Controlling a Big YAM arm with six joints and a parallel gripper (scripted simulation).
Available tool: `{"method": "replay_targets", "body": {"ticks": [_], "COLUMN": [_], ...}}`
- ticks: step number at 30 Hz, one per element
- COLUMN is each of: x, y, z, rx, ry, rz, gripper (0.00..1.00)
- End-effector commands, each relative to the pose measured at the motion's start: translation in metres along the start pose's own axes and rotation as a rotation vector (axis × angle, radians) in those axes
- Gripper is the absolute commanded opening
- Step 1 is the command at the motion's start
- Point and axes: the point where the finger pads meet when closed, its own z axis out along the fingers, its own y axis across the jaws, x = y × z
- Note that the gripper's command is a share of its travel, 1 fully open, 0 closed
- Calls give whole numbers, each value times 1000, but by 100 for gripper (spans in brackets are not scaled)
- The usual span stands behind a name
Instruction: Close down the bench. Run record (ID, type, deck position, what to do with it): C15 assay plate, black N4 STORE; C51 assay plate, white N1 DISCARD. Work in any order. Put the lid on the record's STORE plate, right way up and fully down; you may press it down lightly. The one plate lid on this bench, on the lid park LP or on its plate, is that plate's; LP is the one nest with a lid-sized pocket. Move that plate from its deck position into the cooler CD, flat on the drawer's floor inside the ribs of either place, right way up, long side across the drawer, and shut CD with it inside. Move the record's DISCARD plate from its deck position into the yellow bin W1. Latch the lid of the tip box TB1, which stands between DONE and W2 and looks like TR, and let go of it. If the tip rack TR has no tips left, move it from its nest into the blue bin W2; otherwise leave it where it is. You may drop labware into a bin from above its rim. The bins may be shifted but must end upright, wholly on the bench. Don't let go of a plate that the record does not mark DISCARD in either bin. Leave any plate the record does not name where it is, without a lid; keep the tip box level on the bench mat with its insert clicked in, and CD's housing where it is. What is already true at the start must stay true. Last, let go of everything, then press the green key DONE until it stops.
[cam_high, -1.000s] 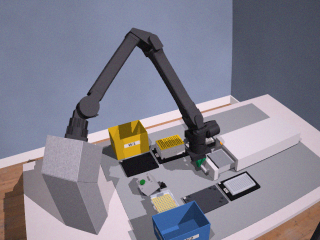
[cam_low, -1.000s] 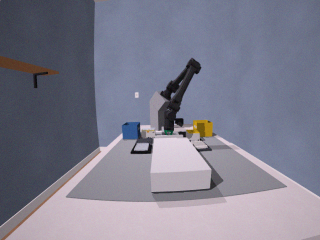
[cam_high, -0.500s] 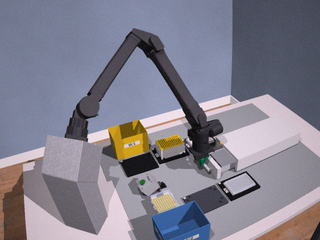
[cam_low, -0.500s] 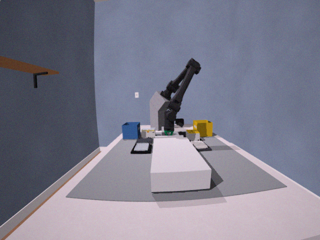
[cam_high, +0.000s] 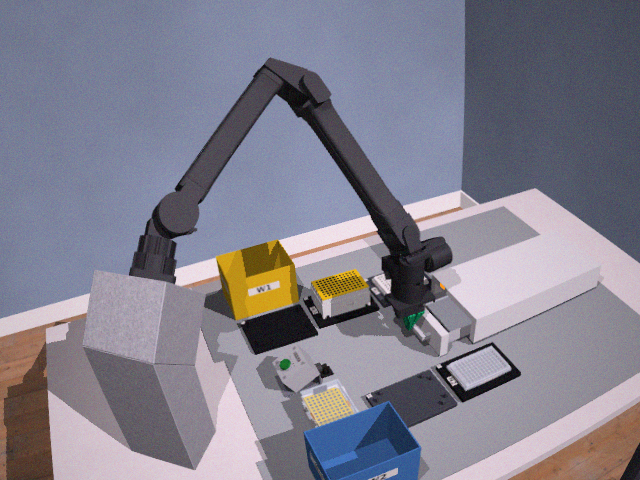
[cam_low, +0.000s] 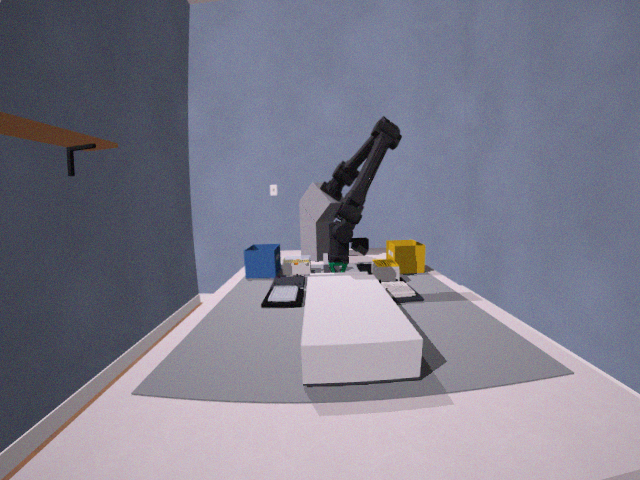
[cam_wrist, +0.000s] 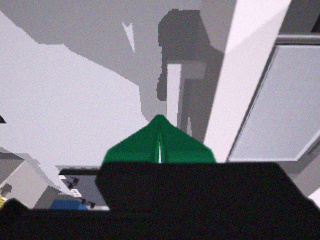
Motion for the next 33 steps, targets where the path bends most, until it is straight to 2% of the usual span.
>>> {"method": "replay_targets", "body": {"ticks": [1, 33], "x": [12, 9], "y": [-28, -27], "z": [-6, -5], "rx": [46, 43], "ry": [8, 6], "rz": [-7, -10], "gripper": [0, 0]}}
